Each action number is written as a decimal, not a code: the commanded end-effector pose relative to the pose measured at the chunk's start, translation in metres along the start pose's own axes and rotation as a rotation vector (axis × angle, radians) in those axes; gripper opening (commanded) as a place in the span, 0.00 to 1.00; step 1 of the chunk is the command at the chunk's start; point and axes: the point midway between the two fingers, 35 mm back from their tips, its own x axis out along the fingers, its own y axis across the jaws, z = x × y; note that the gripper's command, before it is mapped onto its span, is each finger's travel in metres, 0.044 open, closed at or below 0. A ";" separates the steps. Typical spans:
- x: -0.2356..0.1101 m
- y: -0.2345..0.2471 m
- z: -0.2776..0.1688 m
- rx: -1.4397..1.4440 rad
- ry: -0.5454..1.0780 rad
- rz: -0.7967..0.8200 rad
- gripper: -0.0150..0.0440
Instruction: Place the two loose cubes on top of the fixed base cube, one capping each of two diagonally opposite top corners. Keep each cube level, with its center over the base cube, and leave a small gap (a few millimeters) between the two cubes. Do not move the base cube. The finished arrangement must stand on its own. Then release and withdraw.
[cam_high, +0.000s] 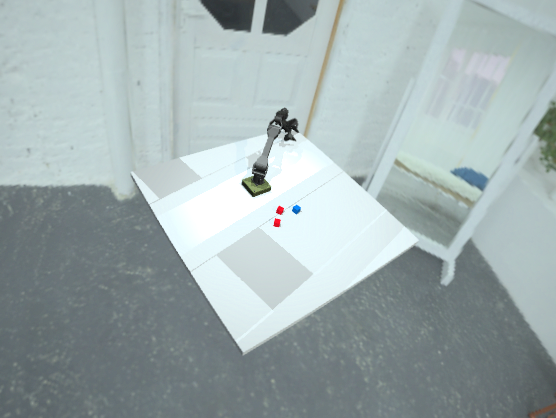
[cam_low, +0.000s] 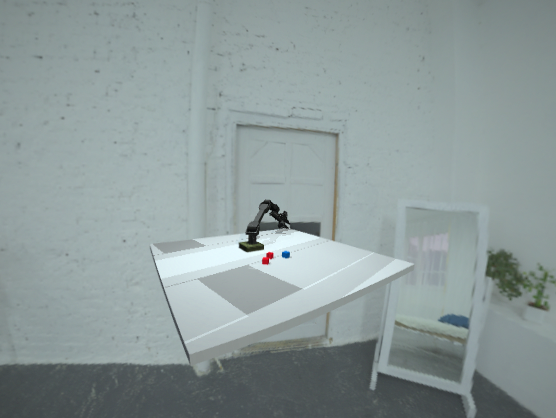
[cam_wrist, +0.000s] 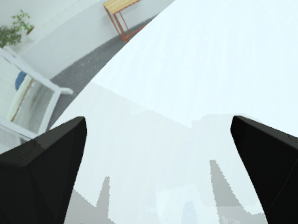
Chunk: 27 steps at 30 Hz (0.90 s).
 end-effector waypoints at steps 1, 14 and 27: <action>0.001 -0.001 0.002 0.001 0.000 -0.004 0.89; 0.083 -0.091 0.144 0.115 0.026 -0.260 0.70; 0.115 -0.228 0.263 0.278 0.079 -0.502 0.70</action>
